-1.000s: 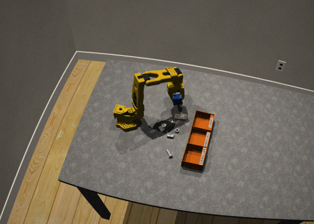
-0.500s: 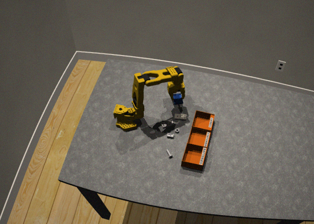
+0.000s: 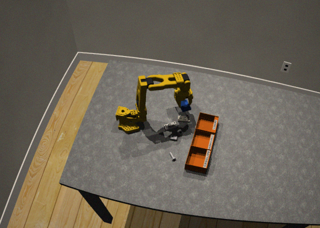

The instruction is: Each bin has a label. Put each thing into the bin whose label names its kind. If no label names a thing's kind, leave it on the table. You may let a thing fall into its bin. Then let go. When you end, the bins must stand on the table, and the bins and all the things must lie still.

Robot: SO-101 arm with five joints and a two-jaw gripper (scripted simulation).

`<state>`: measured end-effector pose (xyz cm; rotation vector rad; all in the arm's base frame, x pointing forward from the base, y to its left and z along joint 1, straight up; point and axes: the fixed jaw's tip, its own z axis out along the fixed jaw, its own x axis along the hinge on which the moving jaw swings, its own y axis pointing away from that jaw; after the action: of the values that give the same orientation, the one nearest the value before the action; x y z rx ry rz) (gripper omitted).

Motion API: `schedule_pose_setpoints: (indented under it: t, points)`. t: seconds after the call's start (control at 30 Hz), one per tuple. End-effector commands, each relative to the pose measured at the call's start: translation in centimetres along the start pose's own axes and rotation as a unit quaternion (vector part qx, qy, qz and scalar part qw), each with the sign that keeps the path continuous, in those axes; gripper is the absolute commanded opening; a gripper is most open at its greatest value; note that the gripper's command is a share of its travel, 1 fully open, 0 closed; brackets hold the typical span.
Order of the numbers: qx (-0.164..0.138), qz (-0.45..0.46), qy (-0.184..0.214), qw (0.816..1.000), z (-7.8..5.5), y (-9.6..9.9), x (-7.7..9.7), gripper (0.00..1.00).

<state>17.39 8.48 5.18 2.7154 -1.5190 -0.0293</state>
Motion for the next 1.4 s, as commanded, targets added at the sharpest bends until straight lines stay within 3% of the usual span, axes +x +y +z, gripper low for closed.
schedule_pose_setpoints:
  t: [0.0,0.5,1.1,1.37]
  points:
    - [0.031,-0.022,0.003,0.999,-1.3,-0.5,1.1,0.00]
    - [0.032,-0.042,0.005,0.999,-1.5,-0.5,1.9,0.00]
    - [0.048,-0.152,0.021,0.987,-2.2,-0.7,6.5,0.00]
    - [0.049,-0.168,0.024,0.984,-2.3,-0.7,7.2,0.00]
